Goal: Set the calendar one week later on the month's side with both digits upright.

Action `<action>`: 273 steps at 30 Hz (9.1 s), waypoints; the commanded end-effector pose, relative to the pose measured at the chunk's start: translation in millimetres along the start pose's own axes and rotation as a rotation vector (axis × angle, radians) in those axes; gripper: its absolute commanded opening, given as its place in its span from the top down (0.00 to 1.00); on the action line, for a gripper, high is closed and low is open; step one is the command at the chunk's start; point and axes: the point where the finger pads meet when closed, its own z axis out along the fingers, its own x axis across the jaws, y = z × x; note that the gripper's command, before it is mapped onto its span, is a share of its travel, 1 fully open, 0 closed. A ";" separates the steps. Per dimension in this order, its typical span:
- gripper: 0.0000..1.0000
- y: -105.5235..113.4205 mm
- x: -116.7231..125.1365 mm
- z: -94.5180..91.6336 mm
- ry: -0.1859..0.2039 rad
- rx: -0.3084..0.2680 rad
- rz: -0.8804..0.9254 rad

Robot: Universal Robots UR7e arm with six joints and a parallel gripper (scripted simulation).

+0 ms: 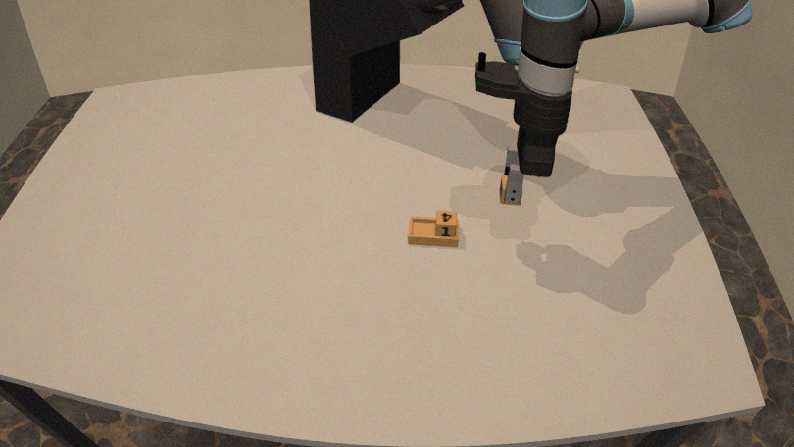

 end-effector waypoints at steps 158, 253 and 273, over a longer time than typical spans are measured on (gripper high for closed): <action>0.43 -122.2 -1.0 43.3 0.003 -0.003 -0.016; 0.43 -122.5 -1.9 42.7 0.002 -0.002 -0.017; 0.43 -122.8 -2.8 42.7 0.002 -0.002 -0.018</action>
